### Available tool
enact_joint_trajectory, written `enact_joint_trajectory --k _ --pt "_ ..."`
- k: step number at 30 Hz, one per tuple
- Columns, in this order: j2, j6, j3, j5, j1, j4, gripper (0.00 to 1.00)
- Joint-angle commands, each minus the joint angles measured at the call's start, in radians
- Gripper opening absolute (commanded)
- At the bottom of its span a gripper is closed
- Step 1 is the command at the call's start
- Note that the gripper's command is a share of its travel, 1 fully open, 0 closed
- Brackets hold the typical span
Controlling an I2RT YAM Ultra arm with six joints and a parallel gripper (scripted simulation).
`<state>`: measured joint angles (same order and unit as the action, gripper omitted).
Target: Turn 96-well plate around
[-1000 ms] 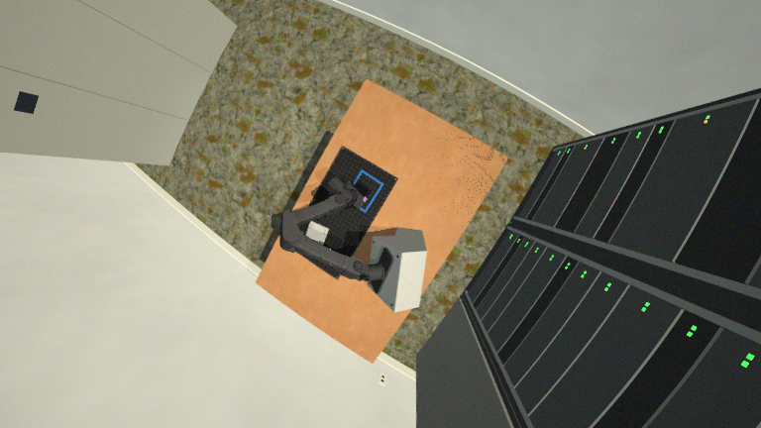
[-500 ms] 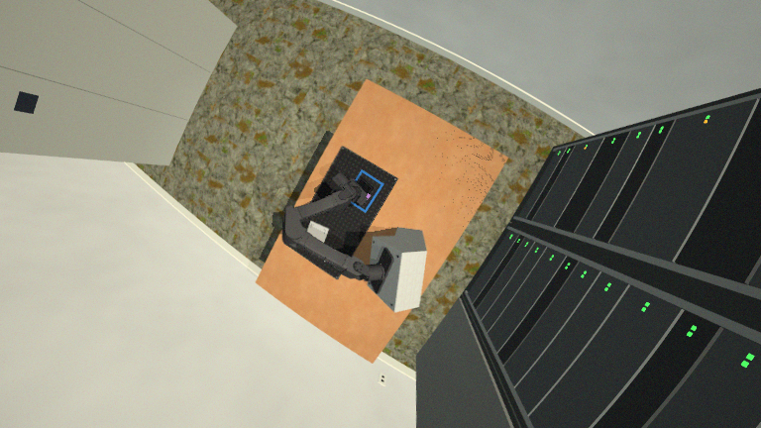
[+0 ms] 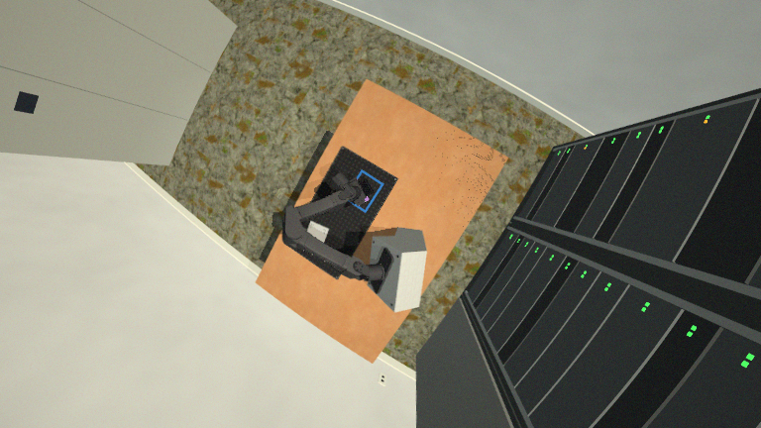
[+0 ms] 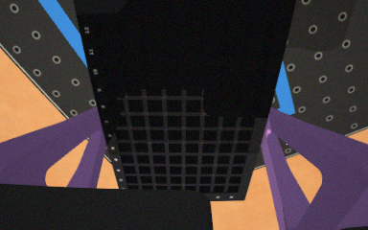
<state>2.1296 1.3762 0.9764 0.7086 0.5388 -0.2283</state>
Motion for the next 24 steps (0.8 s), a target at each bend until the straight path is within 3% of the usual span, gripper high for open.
enact_joint_trajectory --k 1,24 --pt "-0.005 -0.08 -0.002 0.016 0.021 0.02 0.0" --pt "-0.005 -0.075 0.0 0.01 0.011 0.007 0.0"
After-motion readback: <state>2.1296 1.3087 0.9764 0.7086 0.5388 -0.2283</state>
